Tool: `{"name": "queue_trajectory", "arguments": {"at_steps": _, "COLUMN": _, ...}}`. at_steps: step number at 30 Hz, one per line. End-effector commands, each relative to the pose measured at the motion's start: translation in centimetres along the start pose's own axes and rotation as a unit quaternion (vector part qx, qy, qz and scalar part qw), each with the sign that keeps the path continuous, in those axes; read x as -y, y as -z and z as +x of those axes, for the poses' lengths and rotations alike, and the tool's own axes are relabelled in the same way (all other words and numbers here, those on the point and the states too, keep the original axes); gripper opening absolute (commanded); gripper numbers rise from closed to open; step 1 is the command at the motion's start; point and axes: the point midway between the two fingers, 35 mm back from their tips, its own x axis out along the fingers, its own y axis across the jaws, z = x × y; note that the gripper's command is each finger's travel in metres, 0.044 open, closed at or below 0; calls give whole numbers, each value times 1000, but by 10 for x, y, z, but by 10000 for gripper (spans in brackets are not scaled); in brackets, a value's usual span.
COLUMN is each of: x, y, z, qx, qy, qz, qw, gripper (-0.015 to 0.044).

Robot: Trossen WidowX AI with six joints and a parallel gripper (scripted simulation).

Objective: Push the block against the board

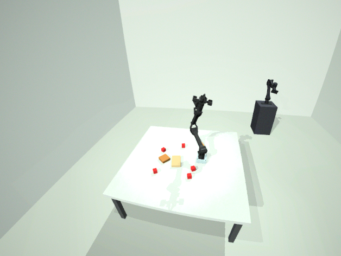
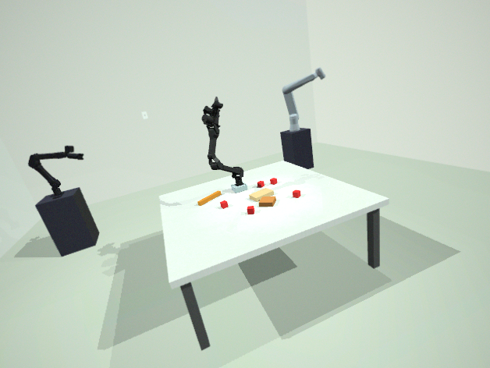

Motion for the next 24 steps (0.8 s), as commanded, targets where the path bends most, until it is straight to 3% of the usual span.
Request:
{"name": "queue_trajectory", "arguments": {"at_steps": 1, "x": -16, "y": 24, "z": 10, "qx": -38, "qy": -6, "qz": -1, "qw": 999, "gripper": 0}}
{"name": "queue_trajectory", "arguments": {"at_steps": 18, "x": -52, "y": 134, "z": 31, "qx": -199, "qy": 9, "qz": -24, "qw": 980, "gripper": 0}}
{"name": "queue_trajectory", "arguments": {"at_steps": 24, "x": -46, "y": 154, "z": 29, "qx": -221, "qy": 36, "qz": -70, "qw": 972, "gripper": 0}}
